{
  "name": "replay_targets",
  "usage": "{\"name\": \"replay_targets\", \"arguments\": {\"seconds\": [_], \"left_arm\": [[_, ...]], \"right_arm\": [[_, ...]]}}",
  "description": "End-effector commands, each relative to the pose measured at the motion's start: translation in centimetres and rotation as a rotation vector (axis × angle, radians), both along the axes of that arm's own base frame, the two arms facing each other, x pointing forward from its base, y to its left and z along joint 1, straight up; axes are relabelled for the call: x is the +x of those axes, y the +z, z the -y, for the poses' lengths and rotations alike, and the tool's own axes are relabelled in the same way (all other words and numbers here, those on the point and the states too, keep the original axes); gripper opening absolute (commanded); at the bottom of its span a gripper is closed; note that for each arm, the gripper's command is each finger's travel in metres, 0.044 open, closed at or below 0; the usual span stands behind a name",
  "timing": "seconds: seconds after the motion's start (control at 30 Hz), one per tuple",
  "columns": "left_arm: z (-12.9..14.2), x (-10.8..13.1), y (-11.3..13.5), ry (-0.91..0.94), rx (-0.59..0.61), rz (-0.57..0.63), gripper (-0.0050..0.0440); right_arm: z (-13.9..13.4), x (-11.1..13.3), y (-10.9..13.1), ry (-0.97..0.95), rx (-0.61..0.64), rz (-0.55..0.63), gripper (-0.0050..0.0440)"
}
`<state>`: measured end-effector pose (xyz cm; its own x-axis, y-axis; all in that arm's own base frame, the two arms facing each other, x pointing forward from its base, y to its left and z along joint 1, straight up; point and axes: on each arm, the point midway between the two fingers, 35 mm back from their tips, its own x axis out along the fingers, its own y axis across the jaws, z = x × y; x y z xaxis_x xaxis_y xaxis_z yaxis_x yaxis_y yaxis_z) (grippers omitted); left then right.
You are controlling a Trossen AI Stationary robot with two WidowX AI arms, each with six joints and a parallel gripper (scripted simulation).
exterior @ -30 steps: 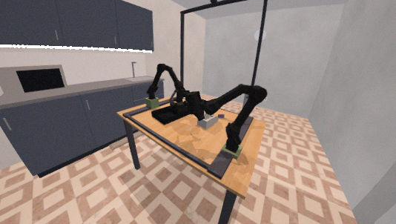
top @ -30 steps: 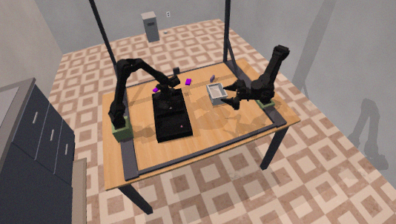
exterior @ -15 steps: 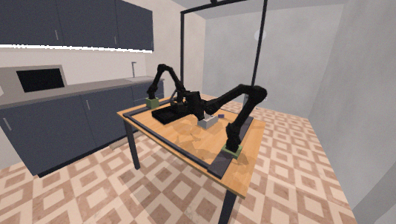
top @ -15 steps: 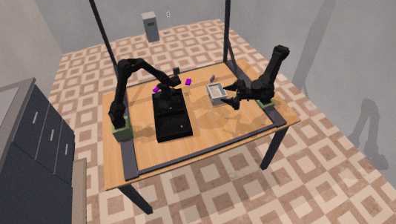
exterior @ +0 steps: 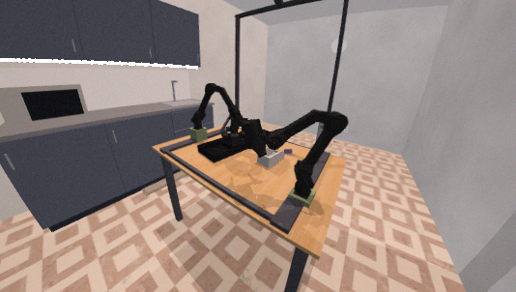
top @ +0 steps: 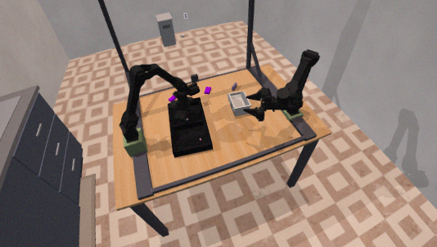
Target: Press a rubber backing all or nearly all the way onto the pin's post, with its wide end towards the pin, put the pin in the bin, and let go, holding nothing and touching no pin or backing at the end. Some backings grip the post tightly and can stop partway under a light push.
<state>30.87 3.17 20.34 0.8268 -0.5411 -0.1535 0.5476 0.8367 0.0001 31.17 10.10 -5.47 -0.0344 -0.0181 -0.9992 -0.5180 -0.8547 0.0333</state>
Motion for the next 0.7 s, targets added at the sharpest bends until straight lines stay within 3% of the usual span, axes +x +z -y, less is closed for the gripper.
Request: {"name": "replay_targets", "arguments": {"seconds": [0.0,0.17,0.4,0.53,0.67], "left_arm": [[-0.1,0.0,0.6,0.000,0.012,0.019,0.0440],[-0.1,0.0,0.6,0.000,0.012,0.019,0.0440],[0.1,0.0,0.9,0.008,0.012,0.015,0.0440],[0.5,0.2,1.7,0.064,0.010,-0.021,0.0440],[1.3,-0.3,2.4,0.178,0.004,-0.101,0.0440]], "right_arm": [[-0.4,1.2,3.6,0.002,0.016,0.054,-0.0050],[-0.3,1.1,7.6,0.002,0.016,0.054,-0.0050],[0.3,1.7,7.1,-0.015,0.012,0.036,-0.0050],[2.4,4.4,7.5,-0.070,0.023,0.064,-0.0050],[6.5,8.3,7.9,-0.137,0.021,0.104,-0.0050]]}}
